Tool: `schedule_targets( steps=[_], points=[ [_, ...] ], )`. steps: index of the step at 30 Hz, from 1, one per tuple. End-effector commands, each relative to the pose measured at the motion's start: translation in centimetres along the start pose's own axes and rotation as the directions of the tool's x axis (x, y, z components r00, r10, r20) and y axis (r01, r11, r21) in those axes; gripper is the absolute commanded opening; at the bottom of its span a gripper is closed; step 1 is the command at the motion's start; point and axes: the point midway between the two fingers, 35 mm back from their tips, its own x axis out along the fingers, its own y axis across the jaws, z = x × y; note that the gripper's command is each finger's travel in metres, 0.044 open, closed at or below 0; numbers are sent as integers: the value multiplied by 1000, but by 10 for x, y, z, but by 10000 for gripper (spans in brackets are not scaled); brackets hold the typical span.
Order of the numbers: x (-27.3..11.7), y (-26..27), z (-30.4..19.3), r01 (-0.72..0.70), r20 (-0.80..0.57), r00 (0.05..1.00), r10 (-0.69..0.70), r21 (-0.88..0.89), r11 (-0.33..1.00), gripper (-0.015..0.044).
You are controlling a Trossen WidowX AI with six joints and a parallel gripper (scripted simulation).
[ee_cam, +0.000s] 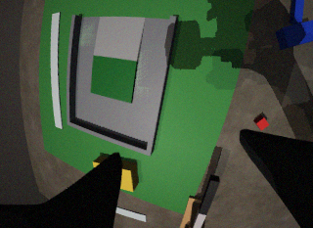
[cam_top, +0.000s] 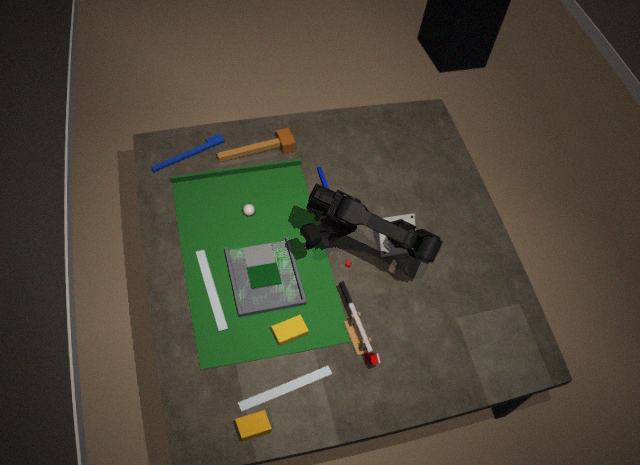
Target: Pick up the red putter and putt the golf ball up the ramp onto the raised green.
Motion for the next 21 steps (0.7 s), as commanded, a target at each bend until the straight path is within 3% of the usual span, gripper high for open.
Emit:
schedule_targets(
  steps=[1,6,21],
  points=[
    [36,-24,-55,113,-293,954,-67,142,983,440],
    [52,-42,-104,245,-499,863,-78,278,929,440],
    [64,-43,-116,303,-541,832,-123,257,918,440]
  ],
)
